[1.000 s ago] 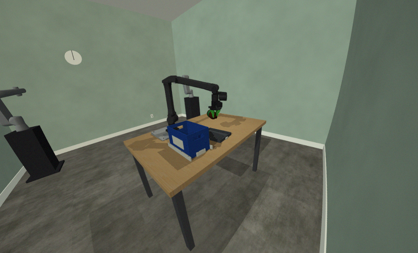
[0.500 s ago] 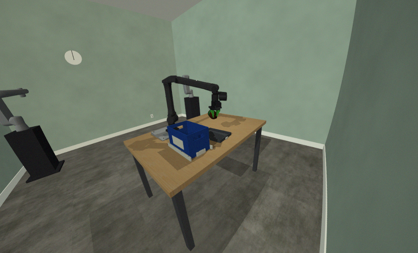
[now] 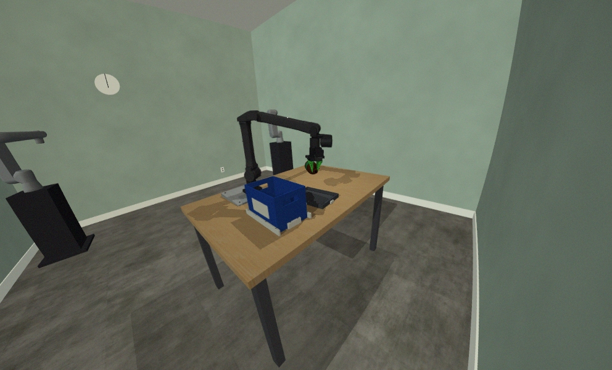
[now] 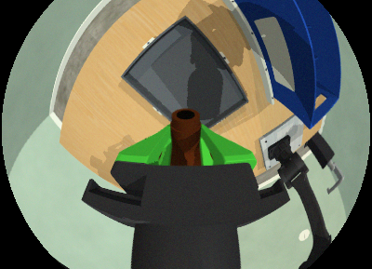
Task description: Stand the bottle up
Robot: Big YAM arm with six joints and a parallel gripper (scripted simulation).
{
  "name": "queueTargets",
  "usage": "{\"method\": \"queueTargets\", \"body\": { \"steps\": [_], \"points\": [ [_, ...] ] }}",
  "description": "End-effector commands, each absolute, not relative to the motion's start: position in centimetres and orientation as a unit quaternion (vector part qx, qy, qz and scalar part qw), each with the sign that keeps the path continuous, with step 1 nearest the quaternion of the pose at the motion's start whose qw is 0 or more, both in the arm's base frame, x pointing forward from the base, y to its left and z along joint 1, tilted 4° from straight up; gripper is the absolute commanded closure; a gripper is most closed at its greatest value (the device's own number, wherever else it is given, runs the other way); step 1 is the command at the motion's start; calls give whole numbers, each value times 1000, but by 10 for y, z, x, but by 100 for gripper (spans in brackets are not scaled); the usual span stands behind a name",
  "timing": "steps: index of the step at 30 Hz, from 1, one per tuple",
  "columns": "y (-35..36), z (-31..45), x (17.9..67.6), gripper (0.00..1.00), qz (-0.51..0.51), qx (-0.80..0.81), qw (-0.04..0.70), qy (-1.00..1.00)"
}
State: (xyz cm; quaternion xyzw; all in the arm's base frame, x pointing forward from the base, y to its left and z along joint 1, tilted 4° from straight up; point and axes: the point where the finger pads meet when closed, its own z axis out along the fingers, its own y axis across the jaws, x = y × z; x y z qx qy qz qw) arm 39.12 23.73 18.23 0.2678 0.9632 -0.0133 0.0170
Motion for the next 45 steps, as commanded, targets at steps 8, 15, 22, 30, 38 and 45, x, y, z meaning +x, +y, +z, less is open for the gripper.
{"method": "queueTargets", "body": {
  "steps": [8, 15, 22, 30, 38, 45],
  "points": [
    [256, 236, 408, 100, 31, 267, 56, 962],
    [256, 236, 408, 100, 31, 267, 56, 962],
    [256, 236, 408, 100, 31, 267, 56, 962],
    [257, 236, 409, 100, 32, 267, 59, 961],
    [259, 237, 413, 100, 36, 268, 75, 960],
    [260, 237, 412, 100, 31, 268, 94, 958]
  ]
}}
